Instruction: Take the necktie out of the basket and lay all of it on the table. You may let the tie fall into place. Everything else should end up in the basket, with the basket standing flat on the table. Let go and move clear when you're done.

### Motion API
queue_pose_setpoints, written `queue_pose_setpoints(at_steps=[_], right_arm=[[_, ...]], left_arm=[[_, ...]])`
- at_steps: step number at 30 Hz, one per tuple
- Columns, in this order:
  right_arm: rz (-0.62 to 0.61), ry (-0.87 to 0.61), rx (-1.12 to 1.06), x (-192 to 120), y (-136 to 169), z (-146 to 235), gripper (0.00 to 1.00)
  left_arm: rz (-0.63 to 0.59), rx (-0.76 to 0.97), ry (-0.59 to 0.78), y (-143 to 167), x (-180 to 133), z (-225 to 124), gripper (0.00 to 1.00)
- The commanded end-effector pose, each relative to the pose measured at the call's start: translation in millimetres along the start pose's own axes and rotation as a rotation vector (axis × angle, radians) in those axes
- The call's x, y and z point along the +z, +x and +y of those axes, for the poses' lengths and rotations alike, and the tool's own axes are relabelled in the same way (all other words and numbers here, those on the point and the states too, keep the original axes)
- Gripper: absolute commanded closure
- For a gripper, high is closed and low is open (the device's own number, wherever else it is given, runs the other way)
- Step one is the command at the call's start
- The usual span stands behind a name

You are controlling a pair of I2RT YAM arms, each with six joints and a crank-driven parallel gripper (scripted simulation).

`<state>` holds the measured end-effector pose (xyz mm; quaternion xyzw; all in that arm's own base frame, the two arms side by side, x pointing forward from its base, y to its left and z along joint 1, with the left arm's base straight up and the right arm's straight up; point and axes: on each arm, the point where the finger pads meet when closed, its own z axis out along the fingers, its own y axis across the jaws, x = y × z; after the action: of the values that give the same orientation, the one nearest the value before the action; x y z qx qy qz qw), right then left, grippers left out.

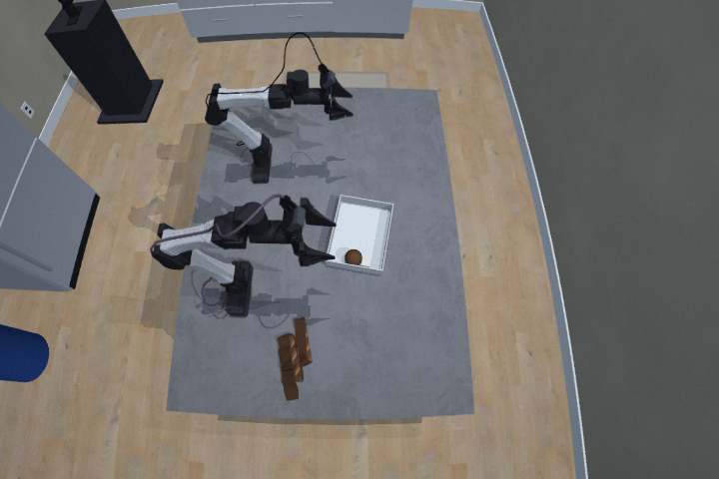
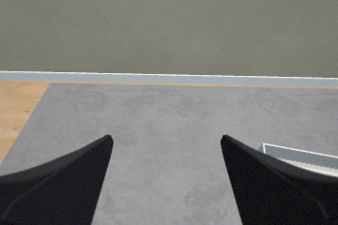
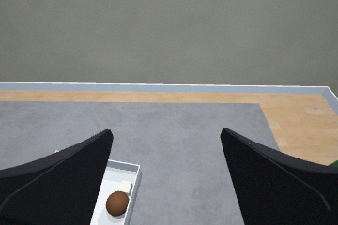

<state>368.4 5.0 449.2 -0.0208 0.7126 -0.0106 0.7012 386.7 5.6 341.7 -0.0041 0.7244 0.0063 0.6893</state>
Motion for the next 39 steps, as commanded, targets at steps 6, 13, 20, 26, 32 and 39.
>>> queue_pose_setpoints(at_steps=[6,13,20,26,32,39], right_arm=[[-0.036,-0.001,0.006,-2.2,-3.0,2.3,0.0],[-0.036,-0.001,0.006,-1.7,6.2,2.4,0.0],[-0.042,-0.002,0.005,-2.6,11.5,3.3,0.0],[-0.042,-0.002,0.005,-2.0,21.0,3.4,0.0],[-0.042,-0.002,0.005,-1.6,27.6,3.5,0.0],[-0.047,-0.002,0.006,-1.9,37.4,4.2,0.0]], left_arm=[[-0.031,0.0,0.0,-8.8,-4.2,0.0,0.0],[-0.031,0.0,0.0,-8.8,-4.2,0.0,0.0],[-0.032,0.0,0.0,-9.1,-4.1,0.0,0.0],[-0.032,0.0,0.0,-9.1,-4.1,0.0,0.0],[-0.032,0.0,0.0,-9.1,-4.1,0.0,0.0],[-0.034,0.0,0.0,-9.4,-4.0,0.1,0.0]])
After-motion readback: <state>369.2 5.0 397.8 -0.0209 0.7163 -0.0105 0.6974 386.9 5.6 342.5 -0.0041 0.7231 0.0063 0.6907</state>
